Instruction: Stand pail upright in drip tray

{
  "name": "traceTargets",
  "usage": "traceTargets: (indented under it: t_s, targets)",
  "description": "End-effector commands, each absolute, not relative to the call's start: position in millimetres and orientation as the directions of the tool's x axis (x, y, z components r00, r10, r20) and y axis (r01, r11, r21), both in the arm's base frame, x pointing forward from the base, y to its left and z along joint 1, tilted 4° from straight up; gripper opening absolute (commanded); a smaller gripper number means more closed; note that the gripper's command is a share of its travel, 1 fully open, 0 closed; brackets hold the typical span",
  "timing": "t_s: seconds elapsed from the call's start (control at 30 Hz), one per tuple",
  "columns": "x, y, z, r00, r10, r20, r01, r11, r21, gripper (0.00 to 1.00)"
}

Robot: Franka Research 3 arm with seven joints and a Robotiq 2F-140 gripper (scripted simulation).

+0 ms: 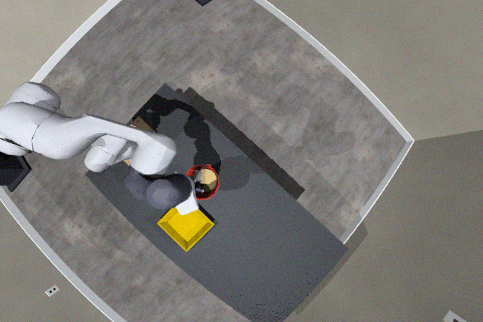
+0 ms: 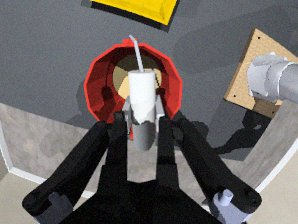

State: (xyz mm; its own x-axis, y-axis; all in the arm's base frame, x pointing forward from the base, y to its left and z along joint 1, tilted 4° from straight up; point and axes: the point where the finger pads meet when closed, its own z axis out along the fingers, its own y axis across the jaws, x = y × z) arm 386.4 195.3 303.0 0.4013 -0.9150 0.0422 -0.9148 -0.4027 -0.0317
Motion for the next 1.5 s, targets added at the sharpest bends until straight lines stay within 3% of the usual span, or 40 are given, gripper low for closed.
traceTargets:
  t_s: [0.0, 1.47]
  targets:
    - [388.9, 197.7, 309.4, 0.406, -0.913, 0.042, -0.912, -0.407, -0.047, 0.0]
    - [397.5, 175.0, 310.4, 0.406, -0.913, 0.042, -0.912, -0.407, -0.047, 0.0]
